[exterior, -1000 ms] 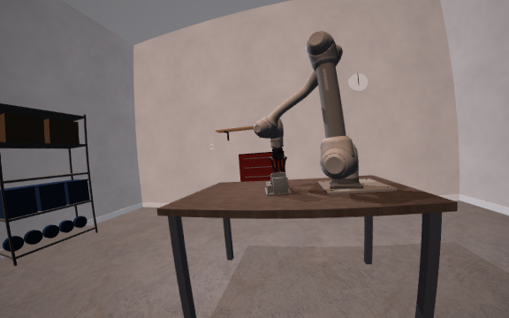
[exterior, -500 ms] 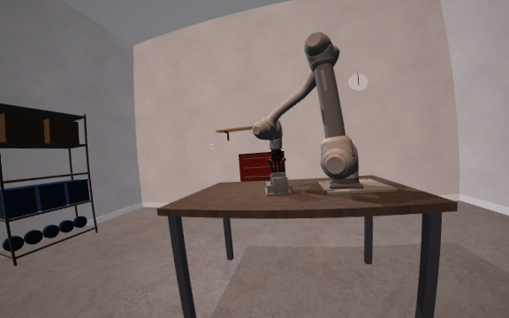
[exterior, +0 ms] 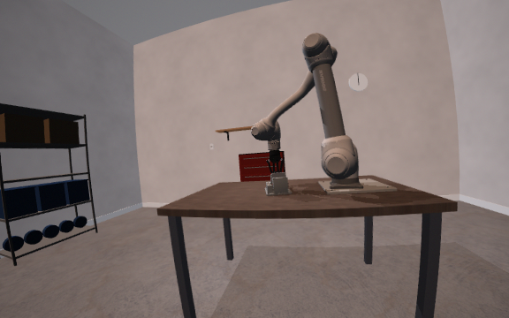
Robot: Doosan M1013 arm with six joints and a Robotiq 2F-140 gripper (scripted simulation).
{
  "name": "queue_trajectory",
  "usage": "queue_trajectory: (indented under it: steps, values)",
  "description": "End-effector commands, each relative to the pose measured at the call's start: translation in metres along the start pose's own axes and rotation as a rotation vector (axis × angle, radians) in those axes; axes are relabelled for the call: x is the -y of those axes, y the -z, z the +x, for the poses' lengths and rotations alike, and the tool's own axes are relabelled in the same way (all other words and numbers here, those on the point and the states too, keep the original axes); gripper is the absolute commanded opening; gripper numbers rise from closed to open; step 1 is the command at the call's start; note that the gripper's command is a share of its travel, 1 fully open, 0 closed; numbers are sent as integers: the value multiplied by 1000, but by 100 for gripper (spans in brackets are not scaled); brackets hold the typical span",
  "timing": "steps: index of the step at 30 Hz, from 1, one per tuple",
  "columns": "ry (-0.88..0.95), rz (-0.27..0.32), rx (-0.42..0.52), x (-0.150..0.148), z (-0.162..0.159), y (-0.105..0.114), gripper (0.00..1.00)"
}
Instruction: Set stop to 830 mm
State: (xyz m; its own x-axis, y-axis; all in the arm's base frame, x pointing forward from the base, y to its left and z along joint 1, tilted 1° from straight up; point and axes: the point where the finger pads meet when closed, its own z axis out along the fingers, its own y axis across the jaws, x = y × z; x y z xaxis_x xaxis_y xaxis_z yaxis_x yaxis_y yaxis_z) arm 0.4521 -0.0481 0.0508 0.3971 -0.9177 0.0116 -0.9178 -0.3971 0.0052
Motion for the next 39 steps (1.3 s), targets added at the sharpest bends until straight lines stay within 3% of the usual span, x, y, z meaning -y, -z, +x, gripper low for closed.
queue_trajectory:
  steps: [1,39]
  values:
    - [-1,2,0,3,0,0,4]
    - [-1,2,0,28,0,13,4]
